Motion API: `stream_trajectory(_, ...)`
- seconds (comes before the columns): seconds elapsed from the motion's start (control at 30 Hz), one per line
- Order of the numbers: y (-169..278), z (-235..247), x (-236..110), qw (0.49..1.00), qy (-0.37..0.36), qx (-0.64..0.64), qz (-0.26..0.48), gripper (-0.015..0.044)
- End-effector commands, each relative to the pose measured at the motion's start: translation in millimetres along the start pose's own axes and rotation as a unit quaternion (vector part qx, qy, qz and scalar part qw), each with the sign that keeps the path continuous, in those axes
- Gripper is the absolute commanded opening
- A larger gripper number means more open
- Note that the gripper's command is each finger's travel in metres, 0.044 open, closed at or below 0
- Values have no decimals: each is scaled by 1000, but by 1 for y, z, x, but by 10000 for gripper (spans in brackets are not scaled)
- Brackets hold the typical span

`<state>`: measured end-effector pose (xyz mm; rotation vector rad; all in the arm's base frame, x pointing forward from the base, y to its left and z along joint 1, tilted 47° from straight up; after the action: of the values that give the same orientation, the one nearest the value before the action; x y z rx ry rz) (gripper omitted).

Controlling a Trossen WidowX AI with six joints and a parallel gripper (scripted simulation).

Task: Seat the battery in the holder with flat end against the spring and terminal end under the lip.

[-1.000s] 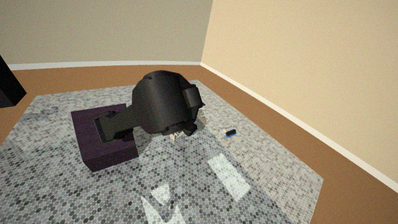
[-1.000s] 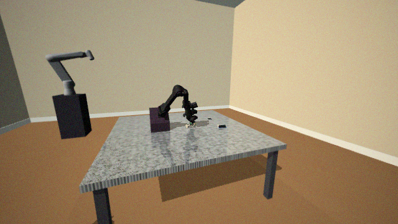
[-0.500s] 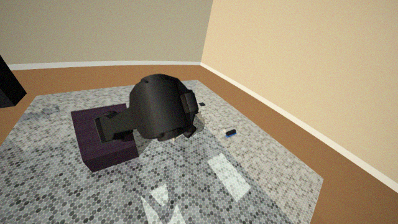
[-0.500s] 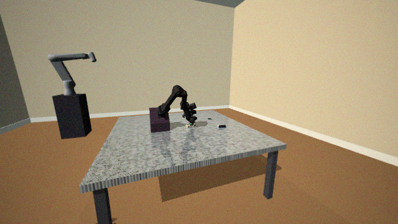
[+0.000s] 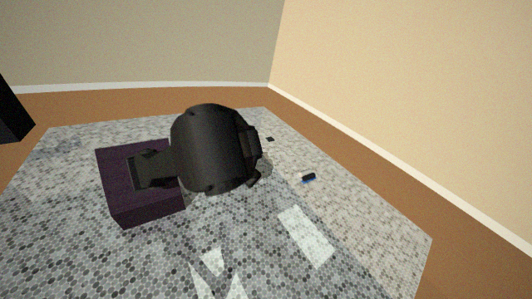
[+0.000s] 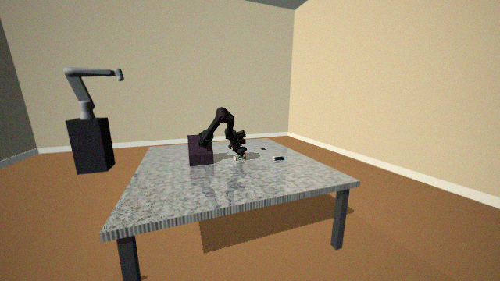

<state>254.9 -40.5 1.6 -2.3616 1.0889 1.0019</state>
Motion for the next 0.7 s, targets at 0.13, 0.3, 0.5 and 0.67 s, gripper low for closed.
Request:
stream_trajectory(0.13, 8, 2, -3, 1000, -1, -2, -1, 80)
stream_trajectory(0.3, 12, 3, -5, 1000, -2, -2, -1, 80)
stream_trajectory(0.5, 15, 4, -7, 1000, -2, -2, -1, 80)
stream_trajectory(0.67, 18, 4, -9, 1000, -3, -2, 0, 80)
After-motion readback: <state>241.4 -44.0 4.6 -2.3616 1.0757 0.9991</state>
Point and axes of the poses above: the point midway between the two fingers, 35 mm back from their tips, its own x axis out along the fingers, its own z axis across the jaws, y = z × x, the point moved 7 cm from there along -x, back along the fingers, and after that the axes turned 11 degrees about -x, right-handed, at the moved point
